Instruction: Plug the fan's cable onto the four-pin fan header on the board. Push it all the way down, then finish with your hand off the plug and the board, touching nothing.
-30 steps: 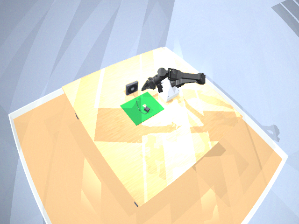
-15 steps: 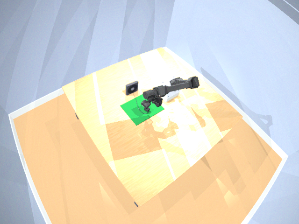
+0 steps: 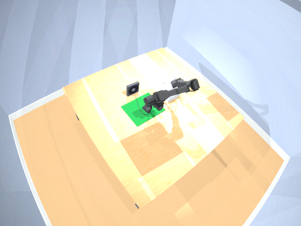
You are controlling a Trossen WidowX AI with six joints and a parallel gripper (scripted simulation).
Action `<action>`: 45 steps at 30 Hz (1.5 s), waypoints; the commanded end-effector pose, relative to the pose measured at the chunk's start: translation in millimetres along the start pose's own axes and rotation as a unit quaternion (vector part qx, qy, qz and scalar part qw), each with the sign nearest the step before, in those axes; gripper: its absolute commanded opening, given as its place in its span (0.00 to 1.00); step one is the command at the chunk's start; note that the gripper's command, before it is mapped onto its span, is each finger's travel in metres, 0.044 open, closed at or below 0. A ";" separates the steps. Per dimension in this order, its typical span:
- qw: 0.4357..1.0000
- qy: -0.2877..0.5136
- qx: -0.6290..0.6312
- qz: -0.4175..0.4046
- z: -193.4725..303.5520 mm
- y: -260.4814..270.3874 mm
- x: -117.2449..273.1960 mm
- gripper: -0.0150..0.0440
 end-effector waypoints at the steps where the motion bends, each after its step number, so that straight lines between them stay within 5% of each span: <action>1: 1.000 0.002 -0.004 0.000 -0.1 1.7 -6.7 0.61; 32: 1.000 0.001 -0.004 0.000 -9.7 2.9 -44.8 0.61; 37: 1.000 -0.001 -0.001 0.001 -10.1 1.3 -42.9 0.39; 45: 1.000 -0.001 -0.001 0.001 -10.1 1.3 -42.9 0.30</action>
Point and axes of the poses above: the point midway between the two fingers, 35 mm back from their tips, its own x axis back along the fingers, its own y axis across the jaws, z = x × y, the point moved 3 cm from there along x, back along the fingers, and after that the axes turned 6 degrees about -x, right-handed, at the moved point
